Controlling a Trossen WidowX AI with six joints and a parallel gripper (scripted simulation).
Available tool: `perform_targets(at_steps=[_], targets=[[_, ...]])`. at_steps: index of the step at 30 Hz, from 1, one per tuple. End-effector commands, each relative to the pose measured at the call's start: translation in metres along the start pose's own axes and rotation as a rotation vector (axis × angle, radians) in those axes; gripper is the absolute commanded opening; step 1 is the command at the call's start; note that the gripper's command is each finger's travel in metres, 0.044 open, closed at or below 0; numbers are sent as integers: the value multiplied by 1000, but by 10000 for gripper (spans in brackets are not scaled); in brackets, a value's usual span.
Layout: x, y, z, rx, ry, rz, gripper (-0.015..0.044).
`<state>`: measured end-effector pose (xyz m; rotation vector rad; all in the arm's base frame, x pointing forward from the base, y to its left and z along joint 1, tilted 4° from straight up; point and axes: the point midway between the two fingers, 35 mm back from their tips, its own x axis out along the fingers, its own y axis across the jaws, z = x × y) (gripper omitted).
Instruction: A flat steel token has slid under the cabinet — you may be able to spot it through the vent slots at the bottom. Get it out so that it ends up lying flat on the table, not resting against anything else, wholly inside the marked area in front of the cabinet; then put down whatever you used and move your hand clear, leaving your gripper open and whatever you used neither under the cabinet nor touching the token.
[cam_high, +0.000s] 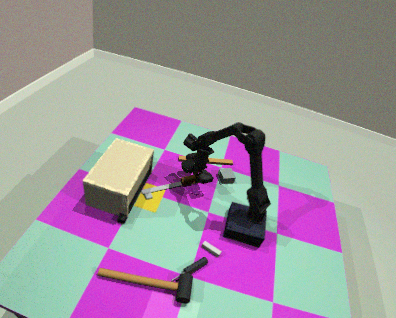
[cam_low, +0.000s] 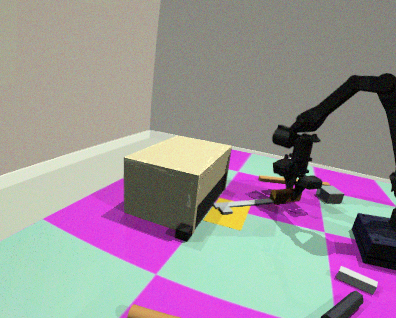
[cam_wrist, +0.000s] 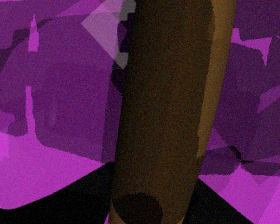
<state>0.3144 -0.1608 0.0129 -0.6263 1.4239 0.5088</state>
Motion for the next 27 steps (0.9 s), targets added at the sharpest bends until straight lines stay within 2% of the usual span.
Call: perform_targets(at_steps=[1, 27], targets=[[1, 0, -9, -3, -3, 4, 0], [-3, -2, -32, 0, -1, 3, 0]])
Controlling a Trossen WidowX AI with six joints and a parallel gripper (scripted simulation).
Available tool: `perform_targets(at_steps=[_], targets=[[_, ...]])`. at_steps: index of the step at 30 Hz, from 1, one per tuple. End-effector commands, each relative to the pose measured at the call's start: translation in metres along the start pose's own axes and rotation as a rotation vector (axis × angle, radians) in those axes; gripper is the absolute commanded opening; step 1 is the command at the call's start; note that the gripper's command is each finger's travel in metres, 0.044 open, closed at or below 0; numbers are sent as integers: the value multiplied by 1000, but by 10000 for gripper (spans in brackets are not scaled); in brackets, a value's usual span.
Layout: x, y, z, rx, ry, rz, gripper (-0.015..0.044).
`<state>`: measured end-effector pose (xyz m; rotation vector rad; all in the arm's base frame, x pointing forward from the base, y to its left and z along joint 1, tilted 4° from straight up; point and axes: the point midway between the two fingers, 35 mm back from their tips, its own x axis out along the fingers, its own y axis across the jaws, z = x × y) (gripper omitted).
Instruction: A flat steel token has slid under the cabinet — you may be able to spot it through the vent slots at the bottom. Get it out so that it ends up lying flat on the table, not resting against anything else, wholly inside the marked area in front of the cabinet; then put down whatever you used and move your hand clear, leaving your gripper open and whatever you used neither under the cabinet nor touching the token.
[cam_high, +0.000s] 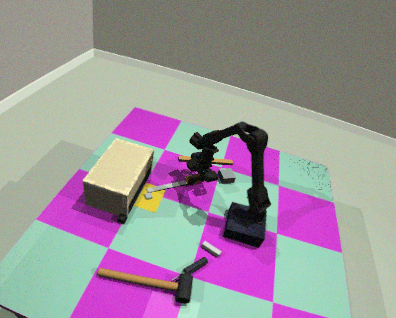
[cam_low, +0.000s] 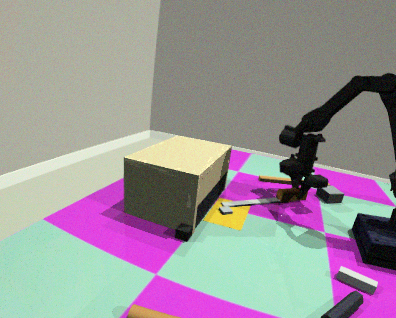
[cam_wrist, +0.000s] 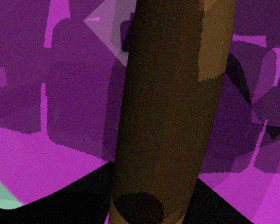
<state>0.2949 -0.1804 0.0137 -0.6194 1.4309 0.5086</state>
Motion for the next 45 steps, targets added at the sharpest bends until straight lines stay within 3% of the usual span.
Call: perform_targets(at_steps=[1, 27, 40, 44, 45], targets=[[-2, -1, -7, -5, -5, -3, 0], [-1, -1, -47, -5, -2, -3, 0], [-2, -1, -44, 2, 5, 4, 341], [-27, -4, -43, 1, 3, 2, 440], [-38, -5, -43, 0, 2, 1, 440]])
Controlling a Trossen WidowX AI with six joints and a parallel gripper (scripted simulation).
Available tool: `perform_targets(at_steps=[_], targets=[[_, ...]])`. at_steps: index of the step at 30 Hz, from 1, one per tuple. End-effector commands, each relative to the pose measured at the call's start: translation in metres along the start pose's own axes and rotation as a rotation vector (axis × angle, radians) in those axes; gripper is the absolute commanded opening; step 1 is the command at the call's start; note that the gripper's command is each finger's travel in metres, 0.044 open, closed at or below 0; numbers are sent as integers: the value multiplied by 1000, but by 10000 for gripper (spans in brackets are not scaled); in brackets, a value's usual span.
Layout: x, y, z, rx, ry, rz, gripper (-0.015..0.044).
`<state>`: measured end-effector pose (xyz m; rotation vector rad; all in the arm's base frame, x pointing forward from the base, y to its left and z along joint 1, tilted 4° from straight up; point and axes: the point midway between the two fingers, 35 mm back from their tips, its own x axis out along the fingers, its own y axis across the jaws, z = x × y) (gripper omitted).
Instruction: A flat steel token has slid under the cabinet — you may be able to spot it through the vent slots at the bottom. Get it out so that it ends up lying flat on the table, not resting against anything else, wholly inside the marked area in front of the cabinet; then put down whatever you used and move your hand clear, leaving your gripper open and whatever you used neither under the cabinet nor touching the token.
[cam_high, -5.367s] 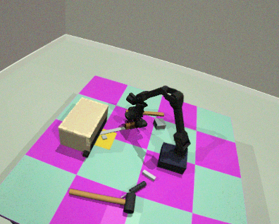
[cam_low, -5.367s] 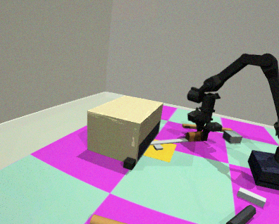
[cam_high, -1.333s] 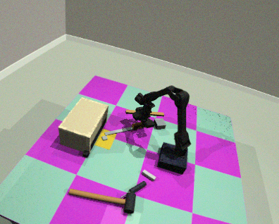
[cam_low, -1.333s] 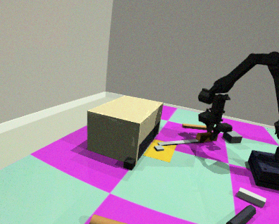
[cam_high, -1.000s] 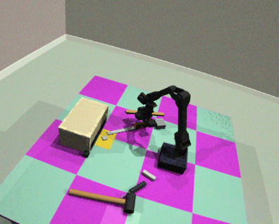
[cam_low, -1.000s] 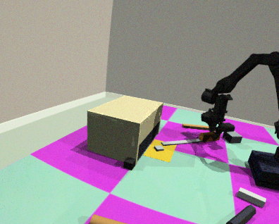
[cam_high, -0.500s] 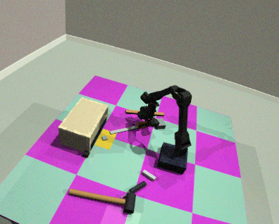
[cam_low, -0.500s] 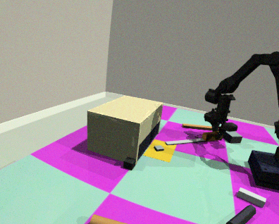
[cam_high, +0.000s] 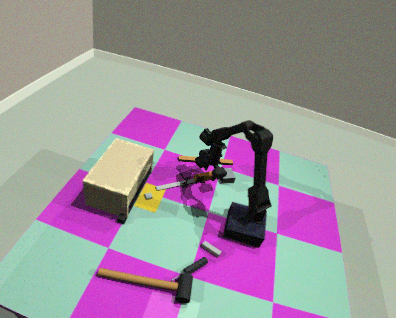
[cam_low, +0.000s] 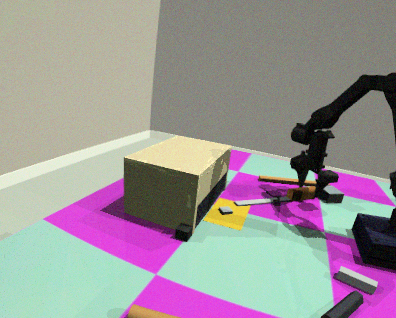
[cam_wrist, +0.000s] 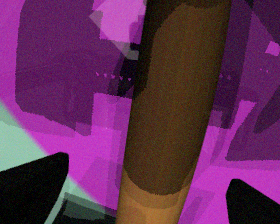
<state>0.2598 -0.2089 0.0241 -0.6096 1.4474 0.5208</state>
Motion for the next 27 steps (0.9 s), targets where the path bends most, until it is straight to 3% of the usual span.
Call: perform_targets(at_steps=[1, 6, 8, 27], targets=[[-39, -5, 1, 0, -9, -19, 440], [-88, 0, -1, -1, -12, -22, 440], [-69, -4, 0, 6, -7, -29, 440], [-69, -4, 0, 6, -7, -29, 440]])
